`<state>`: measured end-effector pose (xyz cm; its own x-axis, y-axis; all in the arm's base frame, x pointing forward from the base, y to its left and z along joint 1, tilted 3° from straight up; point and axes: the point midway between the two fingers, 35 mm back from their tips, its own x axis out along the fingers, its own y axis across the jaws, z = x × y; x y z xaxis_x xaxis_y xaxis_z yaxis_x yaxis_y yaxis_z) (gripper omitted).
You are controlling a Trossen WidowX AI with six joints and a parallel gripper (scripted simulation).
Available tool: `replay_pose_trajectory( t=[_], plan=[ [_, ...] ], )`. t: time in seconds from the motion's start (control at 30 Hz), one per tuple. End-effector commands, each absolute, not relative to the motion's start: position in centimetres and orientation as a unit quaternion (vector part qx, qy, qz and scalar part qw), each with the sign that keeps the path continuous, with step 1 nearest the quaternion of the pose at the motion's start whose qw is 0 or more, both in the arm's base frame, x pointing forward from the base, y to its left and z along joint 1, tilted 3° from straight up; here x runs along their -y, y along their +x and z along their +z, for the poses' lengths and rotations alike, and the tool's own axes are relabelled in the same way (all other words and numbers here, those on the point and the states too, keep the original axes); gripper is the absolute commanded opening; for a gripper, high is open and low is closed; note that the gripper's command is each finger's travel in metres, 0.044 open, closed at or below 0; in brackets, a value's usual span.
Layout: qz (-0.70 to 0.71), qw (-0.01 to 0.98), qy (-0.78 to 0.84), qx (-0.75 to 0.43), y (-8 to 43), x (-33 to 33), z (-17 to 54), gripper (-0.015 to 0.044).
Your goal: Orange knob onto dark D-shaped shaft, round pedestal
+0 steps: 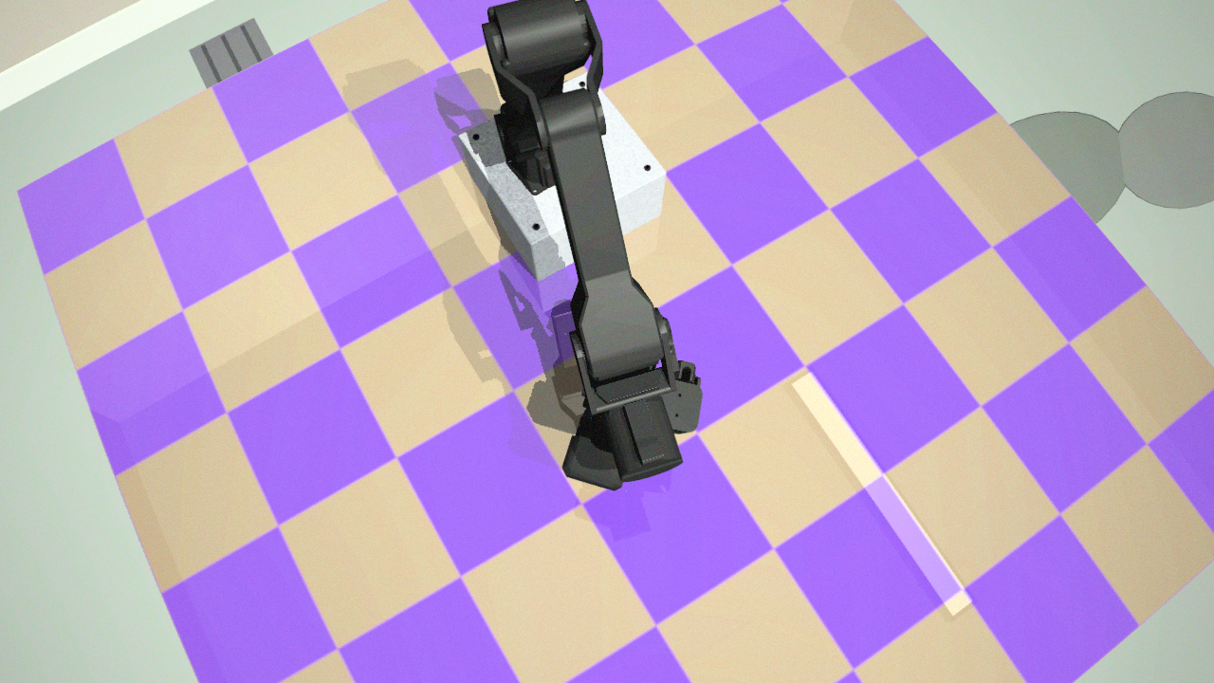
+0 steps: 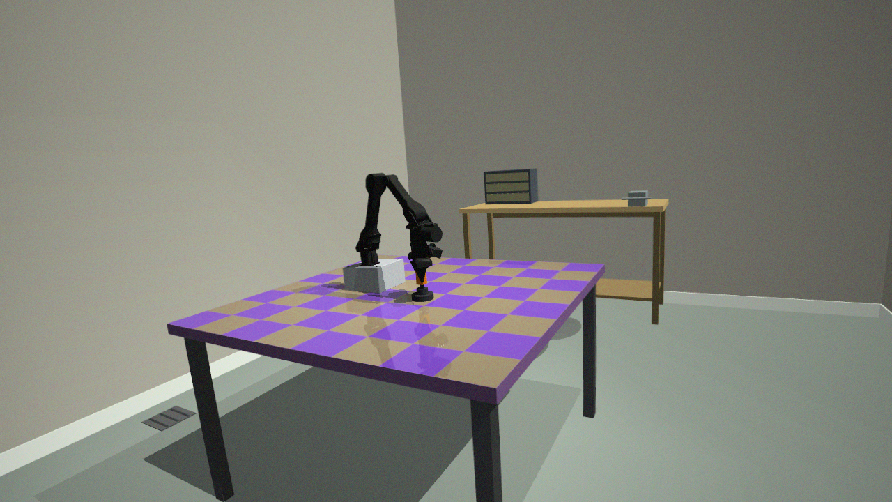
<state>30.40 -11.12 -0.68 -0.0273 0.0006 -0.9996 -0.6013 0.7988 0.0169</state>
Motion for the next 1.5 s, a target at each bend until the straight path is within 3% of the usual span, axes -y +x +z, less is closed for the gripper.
replay_pose_trajectory(
  t=[0.0, 1.47],
  plan=[
    [0.228, 0.661, -0.223, -0.679, 30.41, 11.15, -0.73, 0.0],
    [0.297, 0.634, -0.291, -0.652, 30.45, 11.18, -0.73, 0.0]
  ],
)
